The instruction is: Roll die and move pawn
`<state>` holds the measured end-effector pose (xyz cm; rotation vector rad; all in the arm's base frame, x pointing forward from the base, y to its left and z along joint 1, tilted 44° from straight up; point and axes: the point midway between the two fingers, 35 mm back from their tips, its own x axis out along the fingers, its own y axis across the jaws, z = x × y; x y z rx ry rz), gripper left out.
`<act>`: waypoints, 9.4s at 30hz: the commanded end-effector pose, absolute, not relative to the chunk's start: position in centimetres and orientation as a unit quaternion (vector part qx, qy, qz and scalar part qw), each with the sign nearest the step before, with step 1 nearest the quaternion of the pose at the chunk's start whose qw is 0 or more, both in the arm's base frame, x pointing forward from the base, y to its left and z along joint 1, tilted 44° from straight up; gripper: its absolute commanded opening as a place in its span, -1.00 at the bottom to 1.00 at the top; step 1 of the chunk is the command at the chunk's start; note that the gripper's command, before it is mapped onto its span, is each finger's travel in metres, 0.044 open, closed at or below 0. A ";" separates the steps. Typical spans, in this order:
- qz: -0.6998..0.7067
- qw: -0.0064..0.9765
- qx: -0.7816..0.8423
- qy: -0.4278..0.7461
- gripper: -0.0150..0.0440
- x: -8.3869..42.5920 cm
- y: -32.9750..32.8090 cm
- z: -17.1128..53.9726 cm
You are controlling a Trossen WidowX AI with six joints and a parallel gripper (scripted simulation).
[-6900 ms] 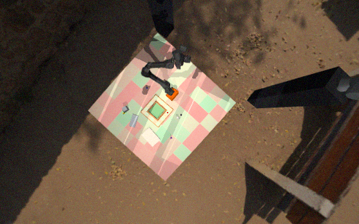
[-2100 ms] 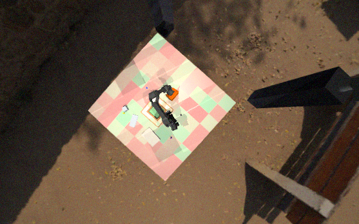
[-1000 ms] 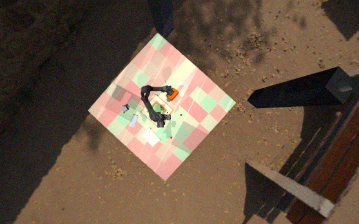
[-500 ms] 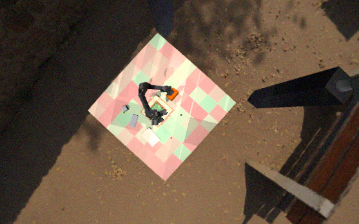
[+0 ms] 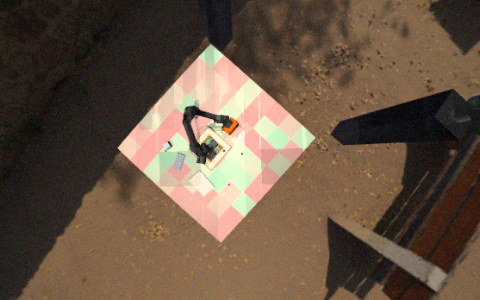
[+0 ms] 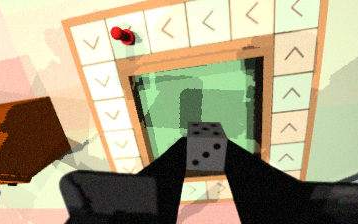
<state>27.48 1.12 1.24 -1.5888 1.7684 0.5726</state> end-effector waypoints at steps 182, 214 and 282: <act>-0.197 0.624 -0.316 0.687 -0.49 21.8 7.9 -6.8; -0.187 0.626 -0.312 0.689 -0.49 21.2 4.1 2.5; -0.202 0.622 -0.319 0.687 0.49 15.7 -8.9 2.0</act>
